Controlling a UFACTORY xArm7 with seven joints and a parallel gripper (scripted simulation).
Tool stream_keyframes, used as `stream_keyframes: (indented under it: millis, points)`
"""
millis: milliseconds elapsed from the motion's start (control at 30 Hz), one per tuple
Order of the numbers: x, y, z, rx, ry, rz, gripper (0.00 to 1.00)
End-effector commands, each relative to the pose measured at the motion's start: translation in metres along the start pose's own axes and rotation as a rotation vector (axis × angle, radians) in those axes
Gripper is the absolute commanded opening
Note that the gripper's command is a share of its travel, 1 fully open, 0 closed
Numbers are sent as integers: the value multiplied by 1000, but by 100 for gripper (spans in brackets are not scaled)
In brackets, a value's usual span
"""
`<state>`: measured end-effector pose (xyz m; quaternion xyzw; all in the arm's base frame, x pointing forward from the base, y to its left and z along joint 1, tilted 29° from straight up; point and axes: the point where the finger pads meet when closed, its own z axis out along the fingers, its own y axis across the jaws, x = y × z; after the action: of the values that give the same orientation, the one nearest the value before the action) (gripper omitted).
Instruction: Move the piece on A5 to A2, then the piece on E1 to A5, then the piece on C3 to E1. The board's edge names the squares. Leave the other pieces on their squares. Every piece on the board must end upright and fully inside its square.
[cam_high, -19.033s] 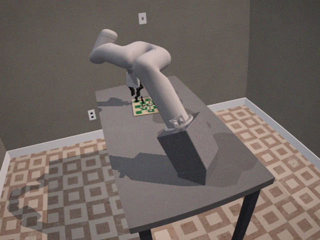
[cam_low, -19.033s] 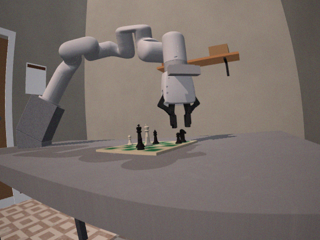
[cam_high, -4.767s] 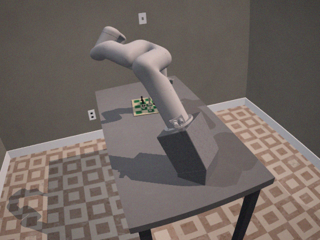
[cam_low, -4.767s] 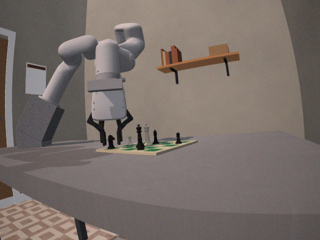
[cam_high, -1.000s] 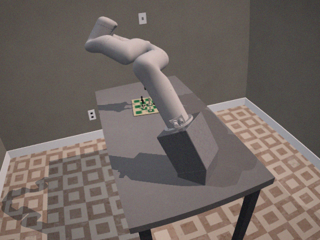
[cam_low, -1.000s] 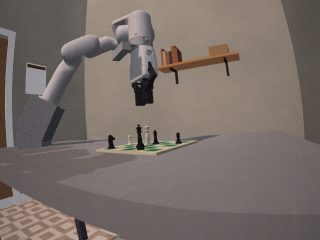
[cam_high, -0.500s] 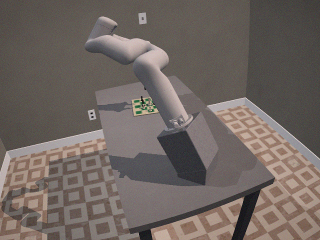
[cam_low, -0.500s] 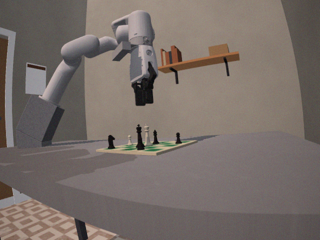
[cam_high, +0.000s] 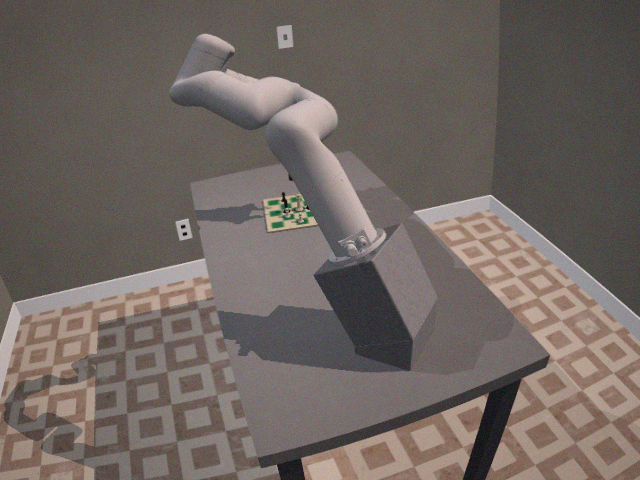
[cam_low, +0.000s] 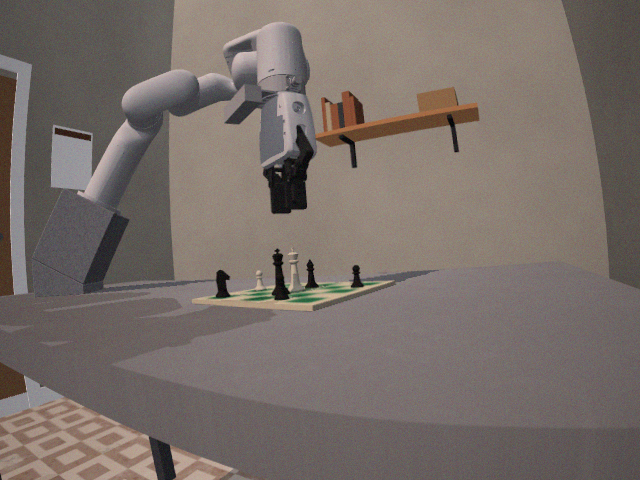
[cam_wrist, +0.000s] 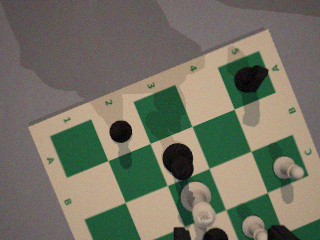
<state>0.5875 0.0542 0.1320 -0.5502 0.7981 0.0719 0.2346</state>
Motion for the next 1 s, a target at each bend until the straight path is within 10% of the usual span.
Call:
stream_keyframes:
  millis: [0,967]
  points:
    - [0,-2,1,4,-1,1,43]
    - [0,-2,37,4,-1,1,43]
